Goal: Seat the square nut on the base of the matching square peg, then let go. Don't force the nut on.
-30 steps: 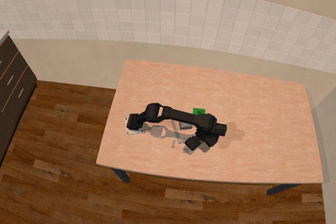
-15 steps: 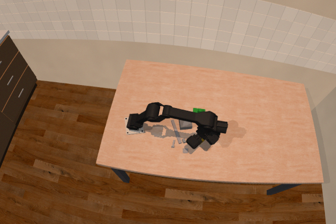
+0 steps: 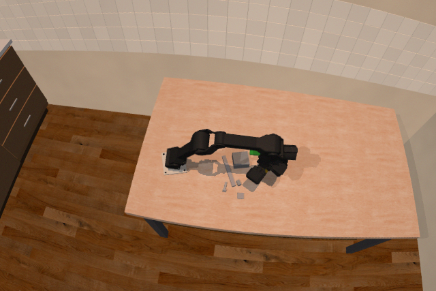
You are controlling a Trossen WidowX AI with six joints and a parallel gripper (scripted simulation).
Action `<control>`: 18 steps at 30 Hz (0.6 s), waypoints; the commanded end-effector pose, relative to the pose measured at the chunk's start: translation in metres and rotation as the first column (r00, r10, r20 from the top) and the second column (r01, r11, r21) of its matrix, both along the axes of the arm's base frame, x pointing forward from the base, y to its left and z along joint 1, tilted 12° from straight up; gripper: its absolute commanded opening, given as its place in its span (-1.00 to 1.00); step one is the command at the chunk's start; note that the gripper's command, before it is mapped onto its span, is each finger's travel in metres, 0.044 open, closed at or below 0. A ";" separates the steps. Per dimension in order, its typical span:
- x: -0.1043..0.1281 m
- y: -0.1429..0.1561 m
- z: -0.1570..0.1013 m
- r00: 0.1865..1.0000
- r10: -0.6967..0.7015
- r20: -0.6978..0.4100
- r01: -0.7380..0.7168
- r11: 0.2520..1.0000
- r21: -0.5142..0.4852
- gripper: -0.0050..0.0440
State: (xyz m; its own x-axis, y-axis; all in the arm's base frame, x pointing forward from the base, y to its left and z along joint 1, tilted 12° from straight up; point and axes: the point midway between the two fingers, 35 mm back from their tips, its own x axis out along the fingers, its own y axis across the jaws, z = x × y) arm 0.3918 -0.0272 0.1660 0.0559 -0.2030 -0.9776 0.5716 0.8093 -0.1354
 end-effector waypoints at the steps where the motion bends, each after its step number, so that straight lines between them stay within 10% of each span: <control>1: 0.004 0.012 0.004 0.999 0.045 0.016 -0.045 0.999 -0.001 -1.00; 18: 0.011 0.059 -0.011 0.982 0.189 -0.015 -0.190 0.982 -0.004 -1.00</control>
State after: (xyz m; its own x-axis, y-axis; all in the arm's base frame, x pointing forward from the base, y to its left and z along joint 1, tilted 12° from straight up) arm 0.3994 0.0205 0.1525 0.0598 -0.1974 -0.9785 0.4393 0.8854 -0.1518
